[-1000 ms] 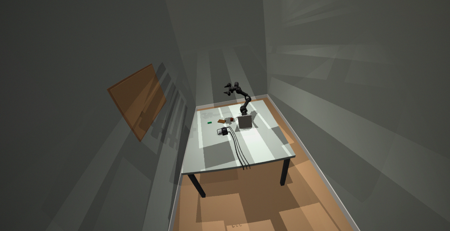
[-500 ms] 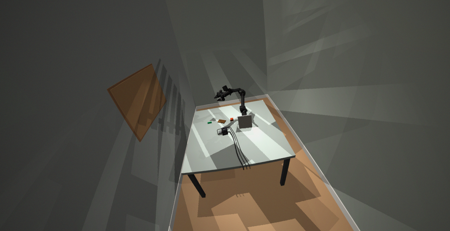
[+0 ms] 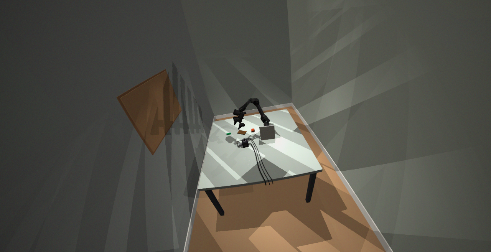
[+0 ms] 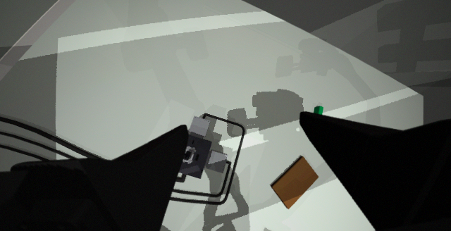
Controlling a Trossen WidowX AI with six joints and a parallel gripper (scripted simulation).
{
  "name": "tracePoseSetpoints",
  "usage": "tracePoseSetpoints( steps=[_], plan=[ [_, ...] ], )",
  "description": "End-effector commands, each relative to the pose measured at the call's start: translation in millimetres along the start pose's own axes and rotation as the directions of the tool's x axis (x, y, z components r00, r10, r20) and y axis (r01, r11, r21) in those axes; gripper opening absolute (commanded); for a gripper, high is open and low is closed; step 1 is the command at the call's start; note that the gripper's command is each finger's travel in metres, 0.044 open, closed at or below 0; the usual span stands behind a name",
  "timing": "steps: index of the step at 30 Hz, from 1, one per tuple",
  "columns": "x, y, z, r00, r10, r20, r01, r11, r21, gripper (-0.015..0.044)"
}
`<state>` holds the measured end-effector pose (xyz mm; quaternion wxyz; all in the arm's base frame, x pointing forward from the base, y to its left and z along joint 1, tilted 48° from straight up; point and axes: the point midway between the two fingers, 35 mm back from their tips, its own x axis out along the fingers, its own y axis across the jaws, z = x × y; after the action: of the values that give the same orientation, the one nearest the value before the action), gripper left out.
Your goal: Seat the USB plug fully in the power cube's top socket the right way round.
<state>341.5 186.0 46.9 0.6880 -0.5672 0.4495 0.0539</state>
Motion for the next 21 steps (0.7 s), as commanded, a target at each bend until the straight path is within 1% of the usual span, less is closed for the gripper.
tracePoseSetpoints(
  steps=[1,3,5,7,8,21],
  plan=[
    [50.3,45.0,-31.6,0.965,0.109,-0.238,-0.207,0.875,-0.437,0.0440],
    [64.3,60.3,-46.8,0.936,0.138,-0.323,-0.306,0.773,-0.556,0.0440],
    [78.2,74.8,-62.5,0.896,0.164,-0.414,-0.416,0.636,-0.649,0.0440],
    [89.4,87.9,-78.0,0.849,0.183,-0.495,-0.516,0.489,-0.704,0.0440],
    [91.7,90.8,-81.6,0.838,0.187,-0.513,-0.537,0.453,-0.712,0.0440],
    [93.2,91.0,-80.7,0.835,0.187,-0.518,-0.542,0.444,-0.714,0.0440]
  ],
)
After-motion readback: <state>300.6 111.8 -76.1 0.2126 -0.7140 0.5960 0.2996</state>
